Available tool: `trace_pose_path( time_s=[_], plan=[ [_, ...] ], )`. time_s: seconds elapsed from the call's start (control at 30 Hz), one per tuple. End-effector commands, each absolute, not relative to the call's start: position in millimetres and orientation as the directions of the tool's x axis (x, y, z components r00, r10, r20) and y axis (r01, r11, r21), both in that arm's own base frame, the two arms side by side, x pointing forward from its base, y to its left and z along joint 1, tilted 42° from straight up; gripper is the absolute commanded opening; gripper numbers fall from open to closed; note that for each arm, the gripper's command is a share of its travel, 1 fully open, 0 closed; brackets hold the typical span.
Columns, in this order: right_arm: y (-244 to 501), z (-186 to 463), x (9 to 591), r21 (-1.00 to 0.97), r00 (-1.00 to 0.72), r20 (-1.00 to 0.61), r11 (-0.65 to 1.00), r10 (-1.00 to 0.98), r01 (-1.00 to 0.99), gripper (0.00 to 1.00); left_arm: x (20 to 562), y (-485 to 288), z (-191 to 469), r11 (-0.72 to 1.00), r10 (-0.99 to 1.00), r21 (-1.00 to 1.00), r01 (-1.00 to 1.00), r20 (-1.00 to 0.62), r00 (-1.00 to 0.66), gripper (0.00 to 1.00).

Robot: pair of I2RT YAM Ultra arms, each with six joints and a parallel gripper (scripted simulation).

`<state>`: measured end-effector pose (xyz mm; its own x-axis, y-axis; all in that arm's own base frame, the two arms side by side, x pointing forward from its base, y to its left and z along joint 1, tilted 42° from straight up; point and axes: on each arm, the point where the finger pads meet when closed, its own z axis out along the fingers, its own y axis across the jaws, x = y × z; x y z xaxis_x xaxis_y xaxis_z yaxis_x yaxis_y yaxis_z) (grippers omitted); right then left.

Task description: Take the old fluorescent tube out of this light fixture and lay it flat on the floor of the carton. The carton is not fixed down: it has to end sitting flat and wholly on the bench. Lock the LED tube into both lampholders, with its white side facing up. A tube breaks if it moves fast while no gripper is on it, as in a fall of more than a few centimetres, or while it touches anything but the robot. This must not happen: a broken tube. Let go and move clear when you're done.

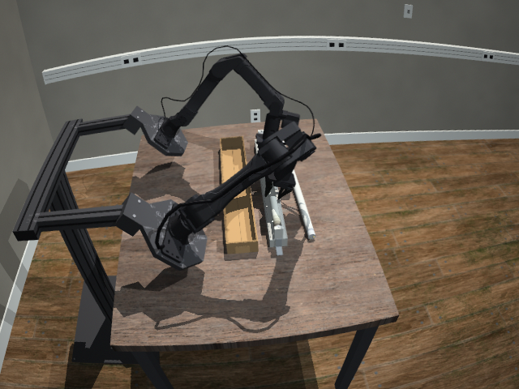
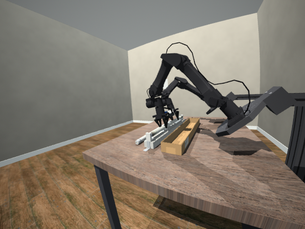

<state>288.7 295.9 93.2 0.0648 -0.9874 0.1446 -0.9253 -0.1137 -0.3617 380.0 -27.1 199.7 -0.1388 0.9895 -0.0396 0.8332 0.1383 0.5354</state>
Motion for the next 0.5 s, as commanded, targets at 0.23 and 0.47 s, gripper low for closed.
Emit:
trace_pose_path(
  time_s=[0.23,0.47],
  plan=[
    [308.8,108.3,280.6,-0.379,0.102,0.102,-0.133,-0.99,-0.916,0.49,382.2,-32.2,215.3,0.128,0.992,0.572,0.81,-0.058,-0.116,0.11],
    [308.8,108.3,280.6,-0.379,0.102,0.102,-0.133,-0.99,-0.916,0.49,382.2,-32.2,215.3,0.128,0.992,0.572,0.81,-0.058,-0.116,0.11]
  ],
)
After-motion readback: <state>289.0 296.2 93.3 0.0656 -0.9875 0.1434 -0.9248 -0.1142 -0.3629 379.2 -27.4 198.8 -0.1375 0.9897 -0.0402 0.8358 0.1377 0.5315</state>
